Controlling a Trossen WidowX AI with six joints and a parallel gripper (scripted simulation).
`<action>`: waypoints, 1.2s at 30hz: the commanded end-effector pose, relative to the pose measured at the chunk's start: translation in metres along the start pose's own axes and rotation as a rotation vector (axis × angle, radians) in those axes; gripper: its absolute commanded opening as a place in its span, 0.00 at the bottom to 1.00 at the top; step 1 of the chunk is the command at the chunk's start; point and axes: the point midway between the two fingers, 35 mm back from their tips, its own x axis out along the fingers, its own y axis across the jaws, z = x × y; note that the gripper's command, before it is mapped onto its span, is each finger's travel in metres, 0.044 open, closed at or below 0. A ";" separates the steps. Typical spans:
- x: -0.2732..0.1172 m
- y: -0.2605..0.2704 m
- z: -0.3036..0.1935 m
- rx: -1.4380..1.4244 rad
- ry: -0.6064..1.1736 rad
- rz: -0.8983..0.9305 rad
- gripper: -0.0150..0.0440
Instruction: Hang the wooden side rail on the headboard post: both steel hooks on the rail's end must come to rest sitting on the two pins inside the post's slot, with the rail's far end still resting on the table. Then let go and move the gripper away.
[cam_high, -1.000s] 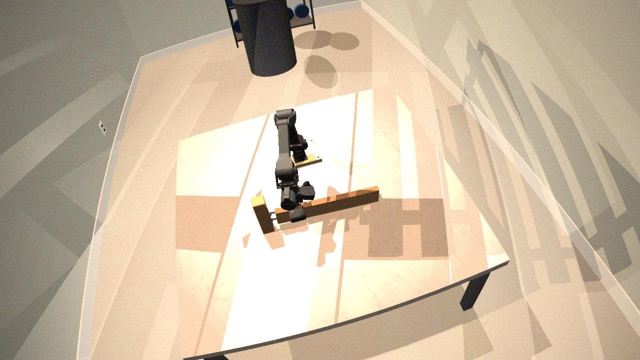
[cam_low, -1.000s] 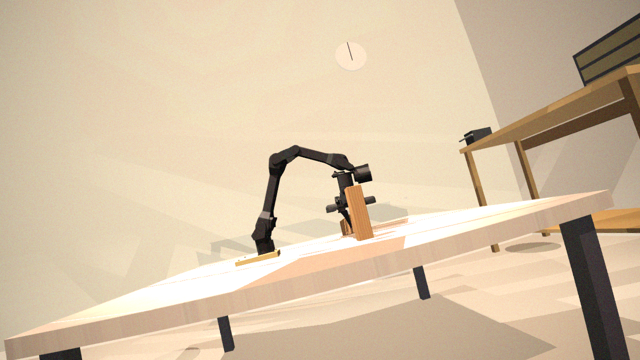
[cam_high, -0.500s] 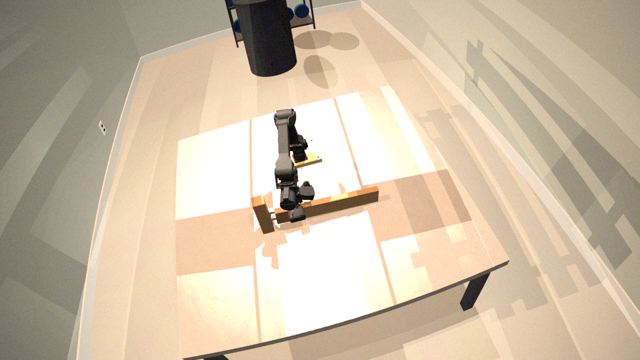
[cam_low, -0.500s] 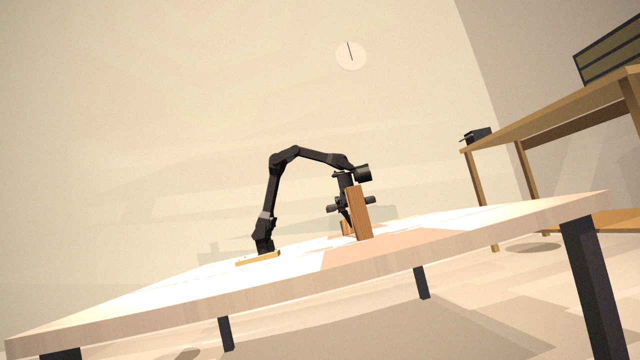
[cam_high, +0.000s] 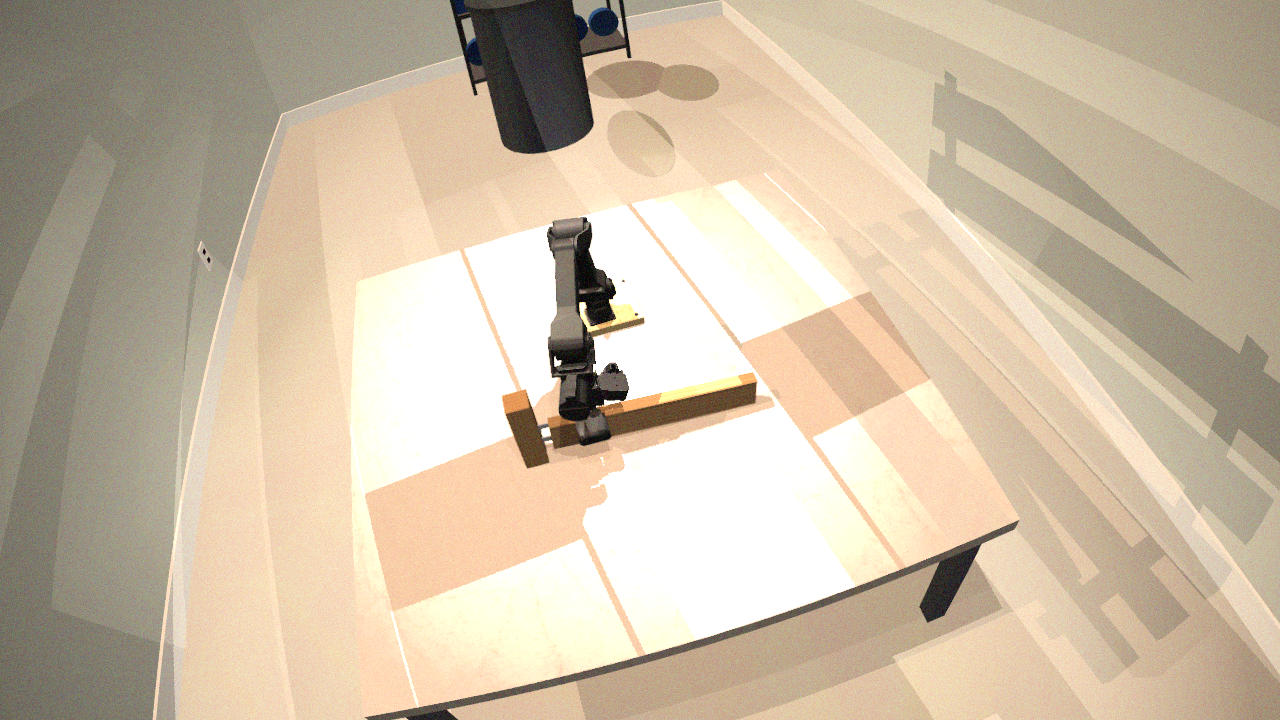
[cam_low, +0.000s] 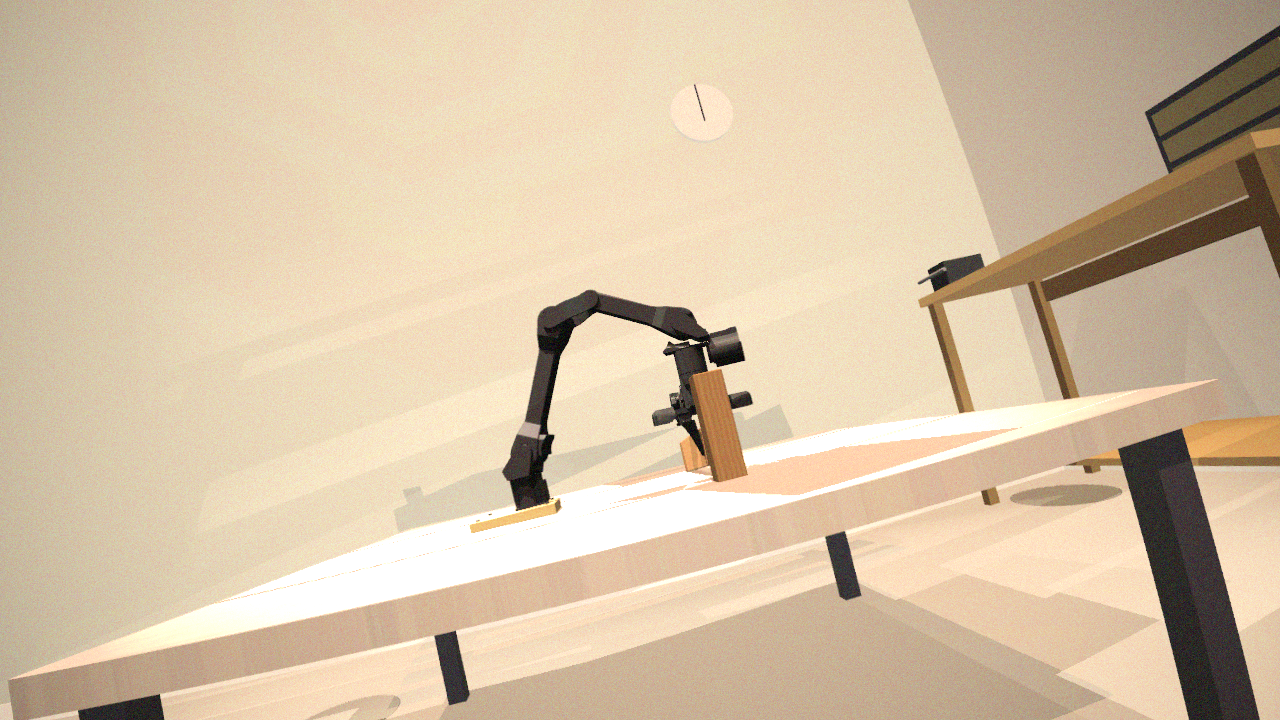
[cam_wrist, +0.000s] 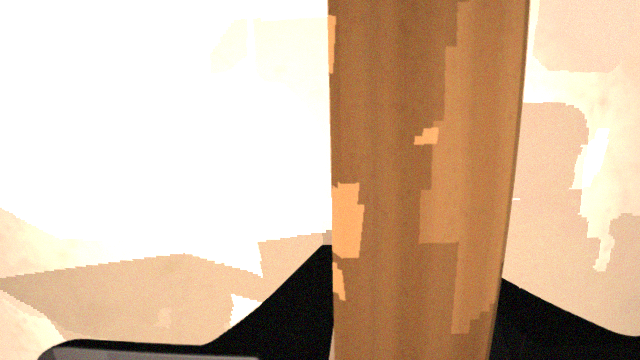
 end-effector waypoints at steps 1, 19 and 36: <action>-0.002 0.000 -0.002 0.000 0.004 -0.010 0.25; -0.004 0.001 -0.003 0.000 0.004 -0.010 0.25; -0.005 -0.001 -0.005 0.000 0.004 -0.010 0.25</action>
